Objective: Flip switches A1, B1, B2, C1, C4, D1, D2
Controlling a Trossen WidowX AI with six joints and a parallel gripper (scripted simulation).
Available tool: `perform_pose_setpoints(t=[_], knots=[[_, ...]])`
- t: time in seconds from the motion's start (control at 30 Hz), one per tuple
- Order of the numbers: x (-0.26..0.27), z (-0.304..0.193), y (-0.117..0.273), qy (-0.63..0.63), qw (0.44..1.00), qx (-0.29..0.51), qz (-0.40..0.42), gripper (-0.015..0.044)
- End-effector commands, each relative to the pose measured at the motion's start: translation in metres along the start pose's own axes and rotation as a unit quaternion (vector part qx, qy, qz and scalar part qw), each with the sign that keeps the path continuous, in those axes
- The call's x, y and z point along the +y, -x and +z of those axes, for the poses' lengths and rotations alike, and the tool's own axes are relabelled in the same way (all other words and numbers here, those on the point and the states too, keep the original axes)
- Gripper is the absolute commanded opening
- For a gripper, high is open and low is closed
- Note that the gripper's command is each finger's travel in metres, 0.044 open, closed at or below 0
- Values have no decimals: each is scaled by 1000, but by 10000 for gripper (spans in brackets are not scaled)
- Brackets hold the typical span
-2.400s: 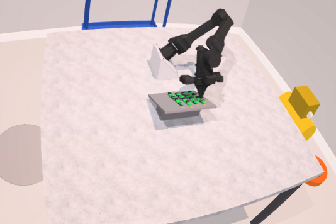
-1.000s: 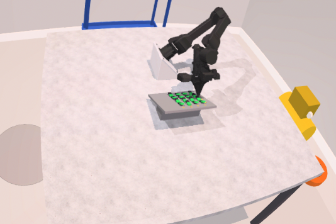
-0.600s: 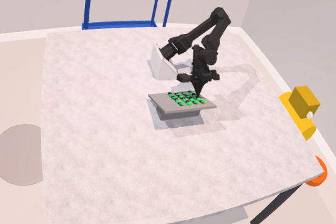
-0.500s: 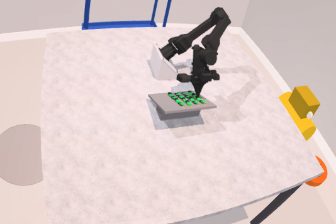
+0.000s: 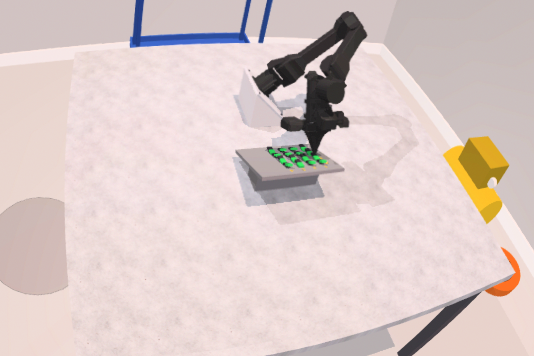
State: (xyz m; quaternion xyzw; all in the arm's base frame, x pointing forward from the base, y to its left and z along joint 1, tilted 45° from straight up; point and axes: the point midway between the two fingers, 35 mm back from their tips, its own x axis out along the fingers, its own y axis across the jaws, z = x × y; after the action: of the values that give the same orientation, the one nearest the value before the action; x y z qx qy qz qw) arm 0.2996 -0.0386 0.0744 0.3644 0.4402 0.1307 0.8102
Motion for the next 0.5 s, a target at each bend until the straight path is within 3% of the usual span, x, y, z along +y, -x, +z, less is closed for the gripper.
perform_pose_setpoints(t=[0.0,0.47], knots=[[-1,0,-1,-2,1000,0,-2,0],[-1,0,-3,-2,1000,0,-2,0]])
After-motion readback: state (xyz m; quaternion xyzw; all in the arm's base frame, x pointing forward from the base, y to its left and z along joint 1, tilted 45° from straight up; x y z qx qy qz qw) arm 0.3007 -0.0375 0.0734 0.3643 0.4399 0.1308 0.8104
